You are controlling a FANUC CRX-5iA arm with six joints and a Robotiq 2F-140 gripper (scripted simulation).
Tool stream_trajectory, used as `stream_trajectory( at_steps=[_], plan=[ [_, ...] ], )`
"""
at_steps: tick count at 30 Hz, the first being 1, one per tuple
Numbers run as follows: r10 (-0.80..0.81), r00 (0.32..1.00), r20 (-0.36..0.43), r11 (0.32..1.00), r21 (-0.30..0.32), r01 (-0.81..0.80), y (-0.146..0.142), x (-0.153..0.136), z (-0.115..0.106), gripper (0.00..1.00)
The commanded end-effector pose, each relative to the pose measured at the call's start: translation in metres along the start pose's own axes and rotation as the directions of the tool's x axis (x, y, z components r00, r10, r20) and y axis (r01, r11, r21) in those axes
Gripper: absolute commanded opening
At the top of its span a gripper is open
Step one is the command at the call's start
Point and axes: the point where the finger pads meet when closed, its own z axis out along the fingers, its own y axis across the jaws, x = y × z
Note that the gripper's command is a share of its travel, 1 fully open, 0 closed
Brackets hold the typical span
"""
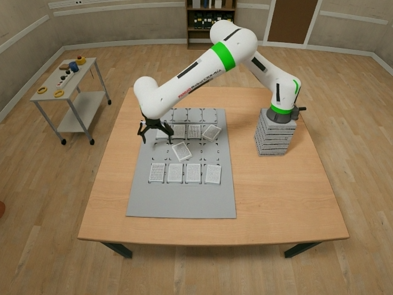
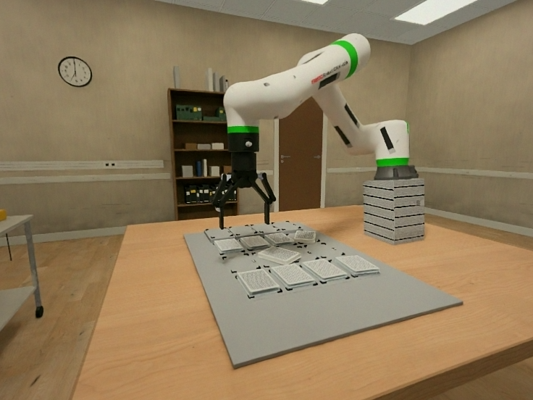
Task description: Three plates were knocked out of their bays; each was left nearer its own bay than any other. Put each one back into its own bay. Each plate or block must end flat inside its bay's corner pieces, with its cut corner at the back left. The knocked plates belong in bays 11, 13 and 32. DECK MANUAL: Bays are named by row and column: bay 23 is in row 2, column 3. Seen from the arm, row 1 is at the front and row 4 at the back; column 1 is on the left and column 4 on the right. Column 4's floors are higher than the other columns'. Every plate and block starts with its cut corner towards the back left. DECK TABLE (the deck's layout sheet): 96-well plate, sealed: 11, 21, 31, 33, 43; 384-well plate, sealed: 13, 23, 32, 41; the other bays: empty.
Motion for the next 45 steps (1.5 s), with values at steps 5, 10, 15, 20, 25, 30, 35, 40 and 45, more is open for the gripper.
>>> stream_trajectory(
  at_steps=[5, 10, 15, 20, 25, 30, 35, 40, 45],
  plan=[
    [0.0, 1.0, 0.0, 1.0, 0.003, 0.0, -0.001, -0.032, -0.002, 1.0],
    [0.0, 1.0, 0.0, 1.0, 0.003, 0.0, -0.001, -0.044, -0.002, 1.0],
    [0.0, 1.0, 0.0, 1.0, 0.003, 0.0, -0.001, -0.064, -0.002, 1.0],
    [0.0, 1.0, 0.0, 1.0, 0.003, 0.0, -0.001, -0.084, -0.002, 1.0],
    [0.0, 1.0, 0.0, 1.0, 0.003, 0.0, -0.001, -0.084, -0.002, 1.0],
    [0.0, 1.0, 0.0, 1.0, 0.003, 0.0, -0.001, -0.084, -0.002, 1.0],
    [0.0, 1.0, 0.0, 1.0, 0.003, 0.0, -0.001, -0.084, -0.002, 1.0],
    [0.0, 1.0, 0.0, 1.0, 0.003, 0.0, -0.001, -0.084, -0.002, 1.0],
    [0.0, 1.0, 0.0, 1.0, 0.003, 0.0, -0.001, -0.084, -0.002, 1.0]
  ],
)
